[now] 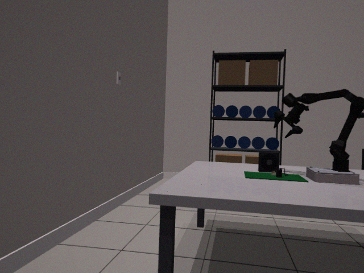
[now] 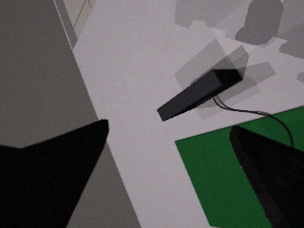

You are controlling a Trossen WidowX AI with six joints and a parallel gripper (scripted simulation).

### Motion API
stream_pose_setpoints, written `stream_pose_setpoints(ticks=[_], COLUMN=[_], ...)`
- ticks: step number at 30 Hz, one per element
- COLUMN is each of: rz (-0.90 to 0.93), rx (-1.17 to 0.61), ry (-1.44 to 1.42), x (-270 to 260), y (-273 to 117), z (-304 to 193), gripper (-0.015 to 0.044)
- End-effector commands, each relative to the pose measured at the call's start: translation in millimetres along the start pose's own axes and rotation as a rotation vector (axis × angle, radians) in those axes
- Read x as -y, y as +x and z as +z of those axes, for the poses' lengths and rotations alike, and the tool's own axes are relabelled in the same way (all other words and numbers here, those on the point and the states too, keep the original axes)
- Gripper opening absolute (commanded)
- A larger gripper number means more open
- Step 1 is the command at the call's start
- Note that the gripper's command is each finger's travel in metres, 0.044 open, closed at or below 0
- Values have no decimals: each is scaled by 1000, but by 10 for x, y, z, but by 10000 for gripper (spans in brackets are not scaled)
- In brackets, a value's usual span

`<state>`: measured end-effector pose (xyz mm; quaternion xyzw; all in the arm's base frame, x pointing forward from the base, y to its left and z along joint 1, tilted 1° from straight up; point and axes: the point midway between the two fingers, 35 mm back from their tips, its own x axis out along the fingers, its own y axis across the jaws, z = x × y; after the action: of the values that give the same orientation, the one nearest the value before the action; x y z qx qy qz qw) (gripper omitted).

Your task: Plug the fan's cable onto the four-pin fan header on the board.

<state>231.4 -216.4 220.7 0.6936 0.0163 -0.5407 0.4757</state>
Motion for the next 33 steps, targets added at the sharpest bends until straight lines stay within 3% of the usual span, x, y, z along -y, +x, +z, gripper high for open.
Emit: stream_pose_setpoints(ticks=[1,6,12,18,27,33], rz=[-159,-408,-674,-681,-682,-682], rx=[-104,-169,-87,-82,-82,-82], ry=[8,-6,-4,-4,-4,-4], x=[145,508,1019,1072,1652,1676], y=[82,67,-115,-62,638,665], z=[-569,-1348,-1950,-1979,-2040,-2041], gripper=[440,440,440,440,440,440])
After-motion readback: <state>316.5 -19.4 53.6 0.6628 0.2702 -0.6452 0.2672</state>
